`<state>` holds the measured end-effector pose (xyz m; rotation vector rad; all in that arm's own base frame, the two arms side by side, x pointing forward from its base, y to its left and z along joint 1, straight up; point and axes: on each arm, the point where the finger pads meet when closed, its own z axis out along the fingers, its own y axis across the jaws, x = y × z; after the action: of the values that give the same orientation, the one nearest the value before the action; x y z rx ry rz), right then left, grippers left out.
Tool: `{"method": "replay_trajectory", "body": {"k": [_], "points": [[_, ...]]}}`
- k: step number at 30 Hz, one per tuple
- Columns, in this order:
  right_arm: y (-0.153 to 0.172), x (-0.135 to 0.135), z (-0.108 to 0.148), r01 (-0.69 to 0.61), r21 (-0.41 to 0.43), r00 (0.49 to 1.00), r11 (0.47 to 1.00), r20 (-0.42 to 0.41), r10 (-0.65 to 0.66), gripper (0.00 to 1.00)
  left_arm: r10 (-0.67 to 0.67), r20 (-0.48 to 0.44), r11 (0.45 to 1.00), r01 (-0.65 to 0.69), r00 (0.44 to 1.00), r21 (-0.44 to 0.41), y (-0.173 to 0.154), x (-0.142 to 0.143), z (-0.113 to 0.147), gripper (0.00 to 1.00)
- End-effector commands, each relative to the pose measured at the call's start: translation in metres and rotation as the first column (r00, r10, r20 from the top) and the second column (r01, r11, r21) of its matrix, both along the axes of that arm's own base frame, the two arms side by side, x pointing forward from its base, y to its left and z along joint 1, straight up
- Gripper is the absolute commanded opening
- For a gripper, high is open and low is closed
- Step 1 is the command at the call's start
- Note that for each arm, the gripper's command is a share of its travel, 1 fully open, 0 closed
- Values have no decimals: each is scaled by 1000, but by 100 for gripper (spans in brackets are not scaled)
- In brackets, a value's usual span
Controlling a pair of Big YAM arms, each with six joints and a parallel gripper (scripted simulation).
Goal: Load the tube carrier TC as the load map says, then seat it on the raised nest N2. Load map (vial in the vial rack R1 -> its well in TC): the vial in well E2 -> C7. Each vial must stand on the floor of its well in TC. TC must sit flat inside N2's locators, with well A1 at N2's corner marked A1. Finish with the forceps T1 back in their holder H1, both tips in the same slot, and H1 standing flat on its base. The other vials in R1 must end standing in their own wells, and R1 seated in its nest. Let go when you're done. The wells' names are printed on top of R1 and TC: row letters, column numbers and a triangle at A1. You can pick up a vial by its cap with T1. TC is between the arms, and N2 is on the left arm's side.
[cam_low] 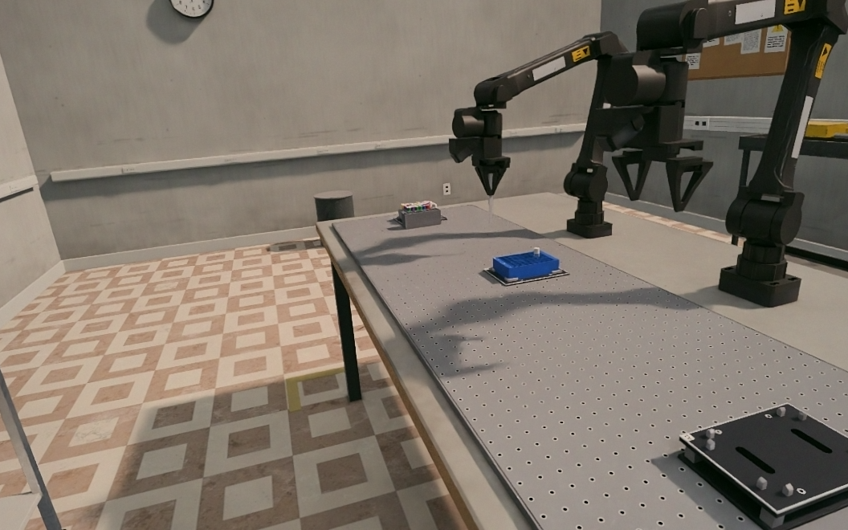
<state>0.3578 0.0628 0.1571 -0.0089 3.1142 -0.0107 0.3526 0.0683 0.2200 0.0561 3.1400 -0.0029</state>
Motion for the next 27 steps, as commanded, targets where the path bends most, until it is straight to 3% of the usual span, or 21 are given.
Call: {"method": "replay_trajectory", "body": {"k": [1,27], "points": [[-7,-3,4,-11,3,1000,1000,1,11,7,5,34,1000,-6,999,9,3,8,14,100],[-46,15,14,-11,4,1000,1000,26,11,7,5,34,1000,-6,999,9,3,8,14,100]]}}
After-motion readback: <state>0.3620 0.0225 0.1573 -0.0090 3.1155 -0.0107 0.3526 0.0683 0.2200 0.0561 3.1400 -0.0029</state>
